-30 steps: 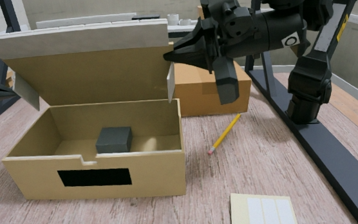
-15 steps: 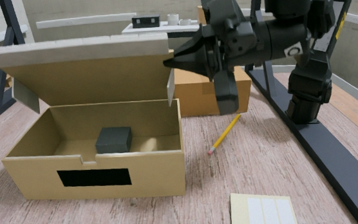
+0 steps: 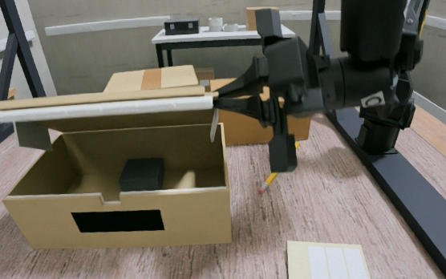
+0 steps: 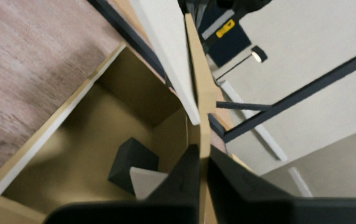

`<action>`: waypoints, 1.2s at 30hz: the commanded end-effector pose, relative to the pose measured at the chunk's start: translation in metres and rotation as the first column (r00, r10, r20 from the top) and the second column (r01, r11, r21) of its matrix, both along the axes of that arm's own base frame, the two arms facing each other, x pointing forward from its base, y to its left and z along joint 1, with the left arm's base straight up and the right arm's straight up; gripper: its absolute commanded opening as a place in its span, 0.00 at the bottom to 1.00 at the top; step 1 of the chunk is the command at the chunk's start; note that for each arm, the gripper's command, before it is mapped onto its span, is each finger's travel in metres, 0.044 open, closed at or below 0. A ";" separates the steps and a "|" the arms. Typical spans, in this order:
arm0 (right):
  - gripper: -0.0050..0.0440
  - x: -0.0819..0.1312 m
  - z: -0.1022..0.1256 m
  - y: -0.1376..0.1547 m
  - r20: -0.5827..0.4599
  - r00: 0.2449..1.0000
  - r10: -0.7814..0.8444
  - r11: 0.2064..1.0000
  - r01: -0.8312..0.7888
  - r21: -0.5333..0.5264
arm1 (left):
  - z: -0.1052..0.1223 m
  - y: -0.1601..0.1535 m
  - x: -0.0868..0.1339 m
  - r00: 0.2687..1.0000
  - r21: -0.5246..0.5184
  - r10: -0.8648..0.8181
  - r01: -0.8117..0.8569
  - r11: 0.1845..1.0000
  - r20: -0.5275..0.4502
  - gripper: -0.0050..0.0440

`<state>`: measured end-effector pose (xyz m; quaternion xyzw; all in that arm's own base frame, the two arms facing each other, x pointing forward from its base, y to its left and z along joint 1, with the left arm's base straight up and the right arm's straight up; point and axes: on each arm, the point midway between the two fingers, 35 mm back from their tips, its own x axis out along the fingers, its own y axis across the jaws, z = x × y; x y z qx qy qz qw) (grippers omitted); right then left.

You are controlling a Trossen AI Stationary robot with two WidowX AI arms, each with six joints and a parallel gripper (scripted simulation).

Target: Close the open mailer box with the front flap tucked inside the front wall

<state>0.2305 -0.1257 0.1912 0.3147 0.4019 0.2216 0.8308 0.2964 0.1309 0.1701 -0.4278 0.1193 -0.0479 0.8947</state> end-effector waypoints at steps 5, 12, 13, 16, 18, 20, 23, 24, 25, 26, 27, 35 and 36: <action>0.10 0.000 0.007 0.000 0.020 1.000 0.003 1.000 -0.002 -0.026 | -0.007 0.008 0.000 1.000 -0.084 0.000 0.001 0.996 0.015 0.00; 0.10 0.000 0.007 0.000 0.020 1.000 0.003 1.000 -0.002 -0.026 | -0.005 0.009 0.001 1.000 -0.086 -0.002 0.003 0.996 0.021 0.00; 0.10 0.000 0.007 0.000 0.020 1.000 0.003 1.000 -0.002 -0.026 | -0.004 0.009 0.000 1.000 -0.084 -0.001 0.003 0.996 0.023 0.00; 0.10 0.000 0.007 0.000 0.020 1.000 0.003 1.000 -0.002 -0.026 | -0.004 0.009 0.000 1.000 -0.081 -0.001 0.003 0.997 0.024 0.00; 0.10 0.000 0.007 0.000 0.020 1.000 0.003 1.000 -0.002 -0.026 | -0.002 0.009 0.001 1.000 -0.074 -0.001 0.003 0.997 0.028 0.00; 0.15 0.000 0.007 0.000 0.020 1.000 0.003 1.000 -0.002 -0.026 | -0.002 0.009 0.001 1.000 -0.074 -0.001 0.003 0.997 0.028 0.00; 0.25 -0.001 0.004 0.003 0.023 0.999 0.023 0.998 -0.021 -0.061 | -0.002 0.009 0.001 1.000 -0.074 -0.001 0.003 0.997 0.028 0.00; 0.30 -0.001 0.001 0.004 0.024 0.999 0.033 0.996 -0.031 -0.083 | -0.002 0.009 0.001 1.000 -0.074 -0.001 0.003 0.997 0.028 0.00; 0.35 -0.001 -0.003 0.004 0.026 0.999 0.048 0.992 -0.045 -0.115 | -0.002 0.009 0.001 1.000 -0.074 -0.001 0.003 0.997 0.028 0.00; 0.40 -0.001 -0.007 0.004 0.027 0.997 0.067 0.985 -0.062 -0.158 | -0.002 0.009 0.001 1.000 -0.074 -0.001 0.003 0.997 0.028 0.00; 0.45 -0.001 -0.013 0.004 0.029 0.996 0.089 0.975 -0.081 -0.209 | -0.002 0.009 0.001 1.000 -0.074 -0.001 0.003 0.997 0.028 0.00; 0.66 0.005 -0.046 -0.006 0.015 0.976 0.218 0.805 -0.171 -0.569 | -0.002 0.009 0.001 1.000 -0.074 -0.001 0.003 0.997 0.028 0.00; 0.66 0.006 -0.049 -0.008 0.012 0.973 0.230 0.775 -0.175 -0.607 | -0.002 0.009 0.001 1.000 -0.074 -0.001 0.003 0.997 0.028 0.00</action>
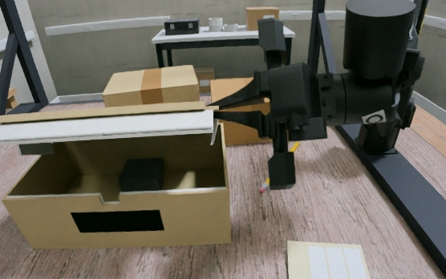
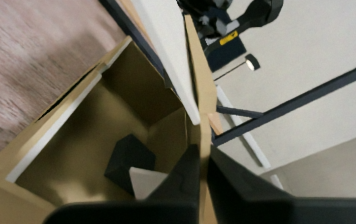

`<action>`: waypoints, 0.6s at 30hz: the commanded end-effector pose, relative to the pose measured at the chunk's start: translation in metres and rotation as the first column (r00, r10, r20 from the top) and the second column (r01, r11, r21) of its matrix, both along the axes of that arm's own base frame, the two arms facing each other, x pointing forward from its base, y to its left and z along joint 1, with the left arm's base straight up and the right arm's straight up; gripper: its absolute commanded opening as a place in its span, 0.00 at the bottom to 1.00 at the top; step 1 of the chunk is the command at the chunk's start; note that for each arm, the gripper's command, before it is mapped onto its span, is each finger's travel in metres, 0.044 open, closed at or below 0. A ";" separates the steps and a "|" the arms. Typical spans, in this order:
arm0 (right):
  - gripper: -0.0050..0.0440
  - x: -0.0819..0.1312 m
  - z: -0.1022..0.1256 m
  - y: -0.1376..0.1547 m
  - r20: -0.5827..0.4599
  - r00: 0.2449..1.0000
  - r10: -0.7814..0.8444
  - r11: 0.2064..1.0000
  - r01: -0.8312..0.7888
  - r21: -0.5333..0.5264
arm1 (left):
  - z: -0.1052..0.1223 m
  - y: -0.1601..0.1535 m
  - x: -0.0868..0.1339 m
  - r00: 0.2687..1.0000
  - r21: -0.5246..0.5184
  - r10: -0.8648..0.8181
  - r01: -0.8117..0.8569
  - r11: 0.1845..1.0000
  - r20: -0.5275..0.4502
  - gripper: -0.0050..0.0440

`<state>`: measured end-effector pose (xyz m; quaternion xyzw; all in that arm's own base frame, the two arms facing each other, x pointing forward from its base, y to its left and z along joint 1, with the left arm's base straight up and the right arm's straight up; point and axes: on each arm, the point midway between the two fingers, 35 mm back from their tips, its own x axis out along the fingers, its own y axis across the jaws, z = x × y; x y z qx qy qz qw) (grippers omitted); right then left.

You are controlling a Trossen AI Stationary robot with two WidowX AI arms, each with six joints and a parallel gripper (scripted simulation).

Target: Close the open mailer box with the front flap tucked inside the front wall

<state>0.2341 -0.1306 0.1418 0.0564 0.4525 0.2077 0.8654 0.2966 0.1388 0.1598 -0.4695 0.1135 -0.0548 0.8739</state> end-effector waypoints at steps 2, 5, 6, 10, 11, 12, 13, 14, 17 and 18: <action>0.66 0.003 0.000 -0.003 0.046 0.999 0.027 0.988 -0.020 -0.154 | 0.009 0.001 0.001 1.000 0.021 -0.001 0.001 1.000 0.020 0.00; 0.66 0.008 -0.006 -0.010 0.067 0.996 0.065 0.952 -0.042 -0.302 | 0.009 0.001 0.001 1.000 0.021 -0.001 0.001 1.000 0.020 0.00; 0.66 0.010 -0.008 -0.013 0.074 0.994 0.078 0.936 -0.047 -0.349 | 0.009 0.001 0.001 1.000 0.021 -0.001 0.001 1.000 0.020 0.00; 0.66 0.017 -0.010 -0.023 0.100 0.988 0.114 0.853 -0.046 -0.520 | 0.009 0.001 0.001 1.000 0.021 -0.001 0.001 1.000 0.020 0.00; 0.66 0.019 -0.010 -0.025 0.106 0.987 0.121 0.829 -0.042 -0.557 | 0.009 0.001 0.001 1.000 0.021 -0.001 0.001 1.000 0.020 0.00; 0.66 0.021 -0.010 -0.028 0.112 0.986 0.127 0.804 -0.036 -0.593 | 0.009 0.001 0.001 1.000 0.021 -0.001 0.001 1.000 0.020 0.00; 0.66 0.023 -0.009 -0.030 0.118 0.984 0.132 0.778 -0.029 -0.627 | 0.009 0.001 0.001 1.000 0.021 -0.001 0.001 1.000 0.020 0.00; 0.66 0.024 -0.008 -0.033 0.125 0.983 0.136 0.751 -0.020 -0.660 | 0.009 0.001 0.001 1.000 0.021 -0.001 0.001 1.000 0.020 0.00; 0.66 0.029 -0.004 -0.040 0.146 0.979 0.144 0.664 0.014 -0.748 | 0.009 0.001 0.001 1.000 0.021 -0.001 0.001 1.000 0.020 0.00; 0.66 0.029 -0.004 -0.040 0.146 0.979 0.144 0.664 0.014 -0.748 | 0.009 0.001 0.001 1.000 0.021 -0.001 0.001 1.000 0.020 0.00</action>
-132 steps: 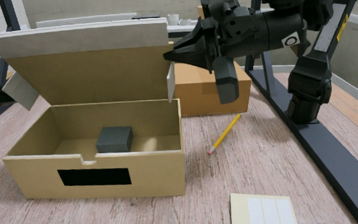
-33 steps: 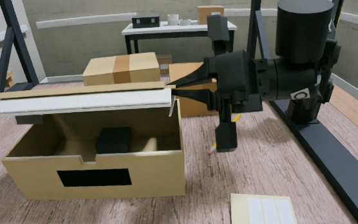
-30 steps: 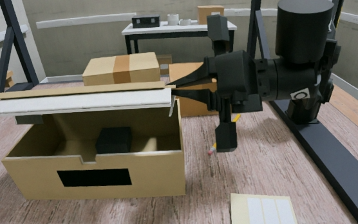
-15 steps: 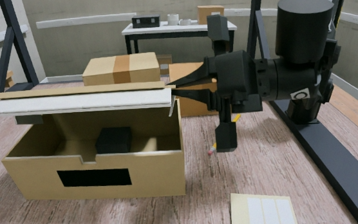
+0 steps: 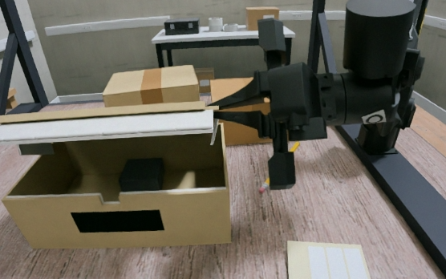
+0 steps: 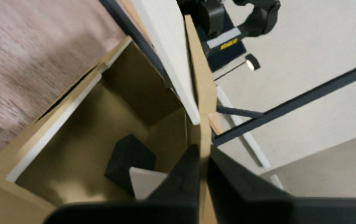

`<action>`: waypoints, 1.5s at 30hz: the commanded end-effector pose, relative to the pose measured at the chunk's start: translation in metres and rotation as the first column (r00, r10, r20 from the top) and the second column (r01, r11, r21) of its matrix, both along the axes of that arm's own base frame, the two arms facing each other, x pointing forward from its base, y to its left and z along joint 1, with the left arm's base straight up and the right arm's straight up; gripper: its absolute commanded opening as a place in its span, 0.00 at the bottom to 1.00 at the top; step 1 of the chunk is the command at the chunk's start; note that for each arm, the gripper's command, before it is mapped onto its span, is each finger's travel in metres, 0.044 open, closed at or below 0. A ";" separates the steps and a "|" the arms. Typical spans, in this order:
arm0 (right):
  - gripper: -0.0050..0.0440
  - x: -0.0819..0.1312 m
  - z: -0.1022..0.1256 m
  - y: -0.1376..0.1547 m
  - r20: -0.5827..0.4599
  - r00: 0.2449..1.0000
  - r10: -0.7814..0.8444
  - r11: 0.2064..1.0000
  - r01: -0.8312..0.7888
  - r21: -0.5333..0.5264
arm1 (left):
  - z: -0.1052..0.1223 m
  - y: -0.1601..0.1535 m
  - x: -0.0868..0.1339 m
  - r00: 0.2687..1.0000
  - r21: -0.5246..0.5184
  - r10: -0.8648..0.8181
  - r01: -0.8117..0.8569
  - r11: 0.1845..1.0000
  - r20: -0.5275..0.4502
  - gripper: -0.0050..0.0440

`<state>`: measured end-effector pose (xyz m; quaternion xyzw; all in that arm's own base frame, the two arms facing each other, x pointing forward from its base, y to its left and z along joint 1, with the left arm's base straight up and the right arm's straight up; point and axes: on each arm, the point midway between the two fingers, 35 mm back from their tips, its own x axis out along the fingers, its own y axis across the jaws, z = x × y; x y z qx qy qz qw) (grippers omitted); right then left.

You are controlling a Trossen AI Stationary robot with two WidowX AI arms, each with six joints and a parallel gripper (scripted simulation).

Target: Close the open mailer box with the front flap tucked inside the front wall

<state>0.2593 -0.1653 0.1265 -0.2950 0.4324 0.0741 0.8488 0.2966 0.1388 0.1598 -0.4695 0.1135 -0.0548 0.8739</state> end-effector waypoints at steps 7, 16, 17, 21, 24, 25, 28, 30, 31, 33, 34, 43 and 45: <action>0.66 0.011 0.029 -0.016 0.166 0.986 -0.019 0.935 0.076 -0.346 | 0.009 0.001 0.001 1.000 0.021 -0.001 0.001 1.000 0.020 0.00; 0.66 0.024 0.066 0.016 0.256 0.960 0.114 0.861 0.033 -0.507 | 0.009 0.001 0.001 1.000 0.021 -0.001 0.001 1.000 0.020 0.00; 0.66 0.024 0.066 0.016 0.256 0.960 0.114 0.861 0.033 -0.507 | 0.009 0.001 0.001 1.000 0.021 -0.001 0.001 1.000 0.020 0.00; 0.66 0.028 0.063 0.014 0.255 0.960 0.114 0.857 0.035 -0.513 | 0.009 0.001 0.001 1.000 0.021 -0.001 0.001 1.000 0.020 0.00; 0.66 0.040 0.064 0.007 0.266 0.958 0.112 0.856 0.043 -0.516 | 0.009 0.001 0.001 1.000 0.021 -0.001 0.001 1.000 0.020 0.00; 0.66 0.046 0.064 0.004 0.271 0.956 0.112 0.854 0.047 -0.519 | 0.009 0.001 0.001 1.000 0.021 -0.001 0.001 1.000 0.020 0.00; 0.66 0.059 0.058 -0.003 0.272 0.956 0.113 0.854 0.046 -0.518 | 0.009 0.001 0.001 1.000 0.021 -0.001 0.001 1.000 0.020 0.00; 0.66 0.062 0.056 -0.005 0.273 0.955 0.114 0.854 0.046 -0.518 | 0.009 0.001 0.001 1.000 0.021 -0.001 0.001 1.000 0.020 0.00; 0.66 0.063 0.057 -0.005 0.272 0.956 0.114 0.855 0.046 -0.517 | 0.009 0.001 0.001 1.000 0.021 -0.001 0.001 1.000 0.020 0.00; 0.66 0.067 0.059 -0.008 0.272 0.956 0.113 0.855 0.046 -0.517 | 0.009 0.001 0.001 1.000 0.021 -0.001 0.001 1.000 0.020 0.00; 0.66 0.067 0.059 -0.008 0.272 0.956 0.113 0.855 0.046 -0.517 | 0.009 0.001 0.001 1.000 0.021 -0.001 0.001 1.000 0.020 0.00; 0.56 0.069 0.061 -0.009 0.277 0.954 0.114 0.853 0.049 -0.519 | 0.009 0.001 0.001 1.000 0.021 -0.001 0.001 1.000 0.020 0.00; 0.46 0.069 0.062 -0.009 0.279 0.954 0.114 0.852 0.050 -0.520 | 0.009 0.001 0.001 1.000 0.021 -0.001 0.001 1.000 0.020 0.00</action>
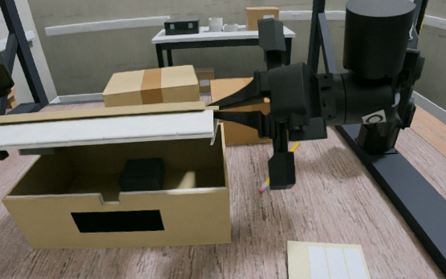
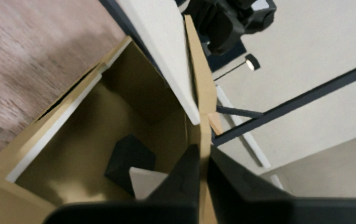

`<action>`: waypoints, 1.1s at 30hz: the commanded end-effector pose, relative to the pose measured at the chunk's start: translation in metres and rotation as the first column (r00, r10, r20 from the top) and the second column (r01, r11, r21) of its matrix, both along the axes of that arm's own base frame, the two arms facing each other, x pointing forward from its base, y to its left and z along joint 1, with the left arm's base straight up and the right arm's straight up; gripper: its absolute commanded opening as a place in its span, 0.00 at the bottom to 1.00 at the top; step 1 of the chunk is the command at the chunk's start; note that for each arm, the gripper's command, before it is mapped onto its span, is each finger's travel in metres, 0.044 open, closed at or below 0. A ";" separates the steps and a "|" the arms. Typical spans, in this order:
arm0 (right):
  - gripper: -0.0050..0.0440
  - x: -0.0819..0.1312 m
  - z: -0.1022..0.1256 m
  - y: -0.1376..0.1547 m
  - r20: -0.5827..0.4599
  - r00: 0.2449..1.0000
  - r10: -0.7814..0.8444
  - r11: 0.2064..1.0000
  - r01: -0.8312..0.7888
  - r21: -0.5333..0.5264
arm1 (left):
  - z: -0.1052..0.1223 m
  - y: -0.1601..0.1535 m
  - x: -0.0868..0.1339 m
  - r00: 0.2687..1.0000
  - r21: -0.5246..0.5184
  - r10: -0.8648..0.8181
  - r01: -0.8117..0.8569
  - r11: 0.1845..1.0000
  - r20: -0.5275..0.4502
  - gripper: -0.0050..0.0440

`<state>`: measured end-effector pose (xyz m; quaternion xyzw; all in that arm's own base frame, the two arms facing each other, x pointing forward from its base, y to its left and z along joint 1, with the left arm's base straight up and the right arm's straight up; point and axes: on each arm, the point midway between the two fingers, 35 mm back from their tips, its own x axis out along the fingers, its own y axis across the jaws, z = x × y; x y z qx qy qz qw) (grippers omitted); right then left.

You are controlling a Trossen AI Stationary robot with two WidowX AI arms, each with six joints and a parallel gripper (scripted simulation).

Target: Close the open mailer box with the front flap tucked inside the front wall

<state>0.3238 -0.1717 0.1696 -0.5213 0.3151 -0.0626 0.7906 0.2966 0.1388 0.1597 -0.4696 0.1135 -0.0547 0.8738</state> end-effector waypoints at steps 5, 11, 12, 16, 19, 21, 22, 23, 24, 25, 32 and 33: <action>0.22 0.002 0.013 -0.001 0.030 1.000 0.001 1.000 0.000 -0.015 | 0.009 0.001 0.001 1.000 0.021 -0.001 0.001 1.000 0.020 0.00; 0.10 0.002 0.013 -0.001 0.030 1.000 0.001 1.000 0.000 -0.015 | 0.009 0.001 0.001 1.000 0.021 -0.001 0.001 1.000 0.020 0.00; 0.10 0.002 0.013 -0.001 0.030 1.000 0.001 1.000 0.000 -0.015 | 0.009 0.001 0.001 1.000 0.021 -0.001 0.001 1.000 0.020 0.00; 0.10 0.001 0.015 0.000 0.036 0.999 0.002 1.000 -0.001 -0.020 | 0.009 0.001 0.001 1.000 0.021 -0.001 0.001 1.000 0.020 0.00; 0.10 0.003 0.017 -0.002 0.039 0.999 -0.003 0.999 0.001 0.051 | 0.009 0.001 0.001 1.000 0.021 -0.001 0.001 1.000 0.020 0.00; 0.10 0.004 0.013 -0.002 0.030 1.000 -0.004 0.994 0.001 0.109 | 0.009 0.001 0.001 1.000 0.021 -0.001 0.001 1.000 0.020 0.00; 0.10 0.004 0.012 -0.002 0.029 1.000 -0.005 0.991 0.001 0.135 | 0.009 0.001 0.001 1.000 0.021 -0.001 0.001 1.000 0.020 0.00; 0.10 0.004 0.012 -0.002 0.029 1.000 -0.005 0.991 0.001 0.135 | 0.009 0.001 0.001 1.000 0.021 -0.001 0.001 1.000 0.020 0.00; 0.10 0.004 0.012 -0.002 0.029 1.000 -0.005 0.991 0.001 0.135 | 0.009 0.001 0.001 1.000 0.021 -0.001 0.001 1.000 0.020 0.00; 0.10 0.004 0.012 -0.002 0.028 1.000 -0.006 0.987 0.001 0.161 | 0.009 0.001 0.001 1.000 0.021 -0.001 0.001 1.000 0.020 0.00; 0.05 0.003 0.009 -0.002 0.021 1.000 -0.010 0.940 0.002 0.340 | 0.009 0.001 0.001 1.000 0.021 -0.001 0.001 1.000 0.020 0.00; 0.03 0.003 0.009 -0.002 0.020 1.000 -0.010 0.931 0.002 0.365 | 0.009 0.001 0.001 1.000 0.021 -0.001 0.001 1.000 0.020 0.00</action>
